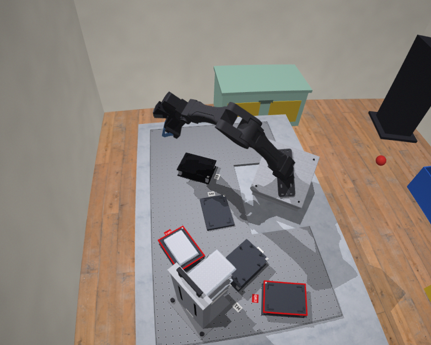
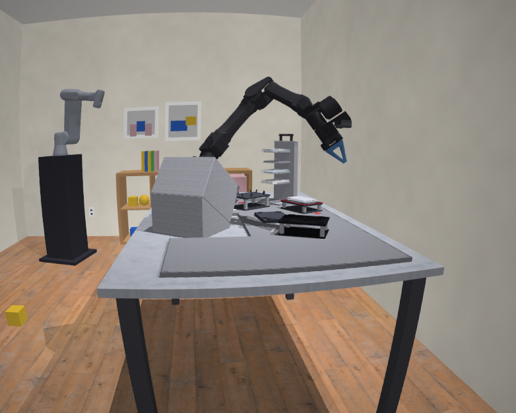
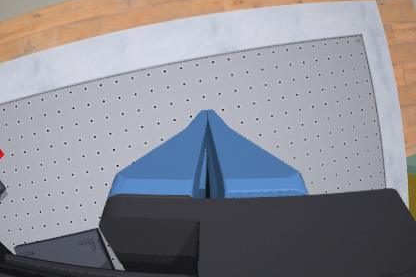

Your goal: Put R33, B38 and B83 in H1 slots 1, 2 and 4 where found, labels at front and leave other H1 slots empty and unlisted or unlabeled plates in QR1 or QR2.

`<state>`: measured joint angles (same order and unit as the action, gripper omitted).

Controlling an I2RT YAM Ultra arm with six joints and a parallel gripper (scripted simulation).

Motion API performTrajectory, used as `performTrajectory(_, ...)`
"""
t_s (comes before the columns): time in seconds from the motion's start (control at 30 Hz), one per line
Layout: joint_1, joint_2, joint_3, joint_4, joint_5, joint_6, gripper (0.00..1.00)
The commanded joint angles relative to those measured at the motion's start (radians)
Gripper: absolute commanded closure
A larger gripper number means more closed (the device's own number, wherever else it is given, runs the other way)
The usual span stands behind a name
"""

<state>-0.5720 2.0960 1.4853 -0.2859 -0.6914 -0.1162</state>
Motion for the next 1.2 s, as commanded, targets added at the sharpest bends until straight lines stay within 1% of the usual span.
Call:
performTrajectory(0.0, 0.006, -0.043, 0.049, -0.096, 0.013, -0.048, 1.0)
performTrajectory(0.03, 0.007, -0.055, 0.001, -0.089, 0.015, -0.044, 1.0)
performTrajectory(0.07, 0.007, -0.066, -0.028, -0.081, 0.017, -0.041, 1.0)
performTrajectory(0.13, 0.007, -0.066, -0.028, -0.081, 0.017, -0.041, 1.0)
performTrajectory(0.2, 0.001, -0.089, -0.061, -0.067, 0.021, -0.03, 1.0)
performTrajectory(0.23, 0.01, -0.085, 0.004, -0.117, 0.021, -0.058, 1.0)
performTrajectory(0.27, 0.021, -0.08, 0.028, -0.168, 0.022, -0.081, 1.0)
performTrajectory(0.3, 0.029, -0.084, 0.028, -0.185, 0.024, -0.089, 1.0)
performTrajectory(0.33, 0.032, -0.096, 0.009, -0.178, 0.025, -0.086, 1.0)
performTrajectory(0.37, 0.035, -0.108, -0.048, -0.171, 0.027, -0.083, 1.0)
performTrajectory(0.5, 0.034, -0.154, -0.113, -0.139, 0.034, -0.058, 1.0)
performTrajectory(0.53, 0.038, -0.149, -0.048, -0.192, 0.034, -0.092, 1.0)
performTrajectory(0.57, 0.046, -0.143, -0.025, -0.241, 0.035, -0.116, 1.0)
performTrajectory(0.6, 0.054, -0.147, -0.023, -0.26, 0.037, -0.124, 1.0)
performTrajectory(0.63, 0.059, -0.159, -0.044, -0.253, 0.038, -0.121, 1.0)
performTrajectory(0.7, 0.059, -0.159, -0.044, -0.253, 0.038, -0.121, 1.0)
performTrajectory(0.73, 0.042, -0.17, -0.098, -0.247, 0.04, -0.118, 1.0)
performTrajectory(0.83, 0.064, -0.205, -0.146, -0.225, 0.044, -0.096, 1.0)
performTrajectory(0.87, 0.074, -0.199, -0.088, -0.276, 0.045, -0.131, 1.0)
performTrajectory(0.9, 0.077, -0.192, -0.058, -0.323, 0.046, -0.154, 1.0)
performTrajectory(0.93, 0.08, -0.195, -0.055, -0.343, 0.048, -0.163, 1.0)
performTrajectory(0.97, 0.079, -0.207, -0.071, -0.336, 0.049, -0.16, 1.0)
performTrajectory(1.0, 0.074, -0.219, -0.129, -0.331, 0.05, -0.157, 1.0)
performTrajectory(1.13, 0.096, -0.266, -0.191, -0.309, 0.055, -0.133, 1.0)
performTrajectory(1.17, 0.1, -0.259, -0.127, -0.354, 0.057, -0.167, 1.0)
